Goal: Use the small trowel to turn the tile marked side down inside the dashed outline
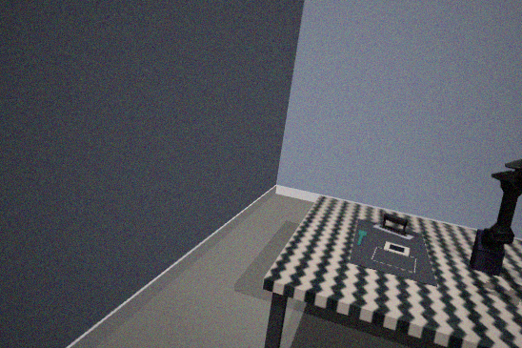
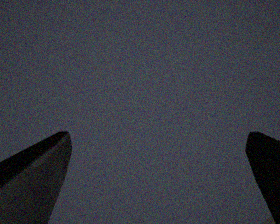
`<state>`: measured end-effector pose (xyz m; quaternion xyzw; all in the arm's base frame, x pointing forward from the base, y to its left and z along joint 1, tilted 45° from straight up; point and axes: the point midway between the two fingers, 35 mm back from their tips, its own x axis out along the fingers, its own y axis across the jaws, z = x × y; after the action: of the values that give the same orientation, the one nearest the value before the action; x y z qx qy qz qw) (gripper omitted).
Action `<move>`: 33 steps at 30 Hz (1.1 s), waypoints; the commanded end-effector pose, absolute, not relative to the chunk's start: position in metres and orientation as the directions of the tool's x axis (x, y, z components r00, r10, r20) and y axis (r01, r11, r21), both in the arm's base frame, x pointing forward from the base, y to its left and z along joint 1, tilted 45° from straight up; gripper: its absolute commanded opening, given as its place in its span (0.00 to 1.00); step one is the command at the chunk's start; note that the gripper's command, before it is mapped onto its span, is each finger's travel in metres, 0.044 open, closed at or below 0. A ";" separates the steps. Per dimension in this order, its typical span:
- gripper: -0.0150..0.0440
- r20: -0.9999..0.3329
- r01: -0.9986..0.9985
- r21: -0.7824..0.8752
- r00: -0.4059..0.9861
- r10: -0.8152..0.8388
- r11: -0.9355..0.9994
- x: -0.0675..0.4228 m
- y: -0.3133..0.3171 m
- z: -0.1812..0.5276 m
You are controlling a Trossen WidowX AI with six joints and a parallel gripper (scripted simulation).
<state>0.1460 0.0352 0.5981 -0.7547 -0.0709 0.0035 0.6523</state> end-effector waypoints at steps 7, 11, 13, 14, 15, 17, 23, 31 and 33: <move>0.62 0.088 0.103 -0.985 0.990 0.111 -0.139 0.146 0.035 0.598; 0.44 0.088 0.103 -0.985 0.990 0.111 -0.139 0.146 0.035 0.598; 0.42 0.088 0.103 -0.985 0.990 0.111 -0.139 0.146 0.035 0.598; 0.42 0.088 0.103 -0.985 0.990 0.111 -0.139 0.146 0.035 0.598; 0.42 0.088 0.103 -0.985 0.990 0.111 -0.139 0.146 0.035 0.598; 0.42 0.088 0.103 -0.985 0.990 0.111 -0.139 0.146 0.035 0.598; 0.33 0.087 0.102 -0.985 0.990 0.112 -0.139 0.146 0.035 0.598; 0.25 0.087 0.102 -0.985 0.990 0.112 -0.139 0.146 0.035 0.598; 0.25 0.087 0.102 -0.985 0.990 0.112 -0.139 0.146 0.035 0.598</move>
<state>0.1460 0.0353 0.5981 -0.7547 -0.0709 0.0036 0.6523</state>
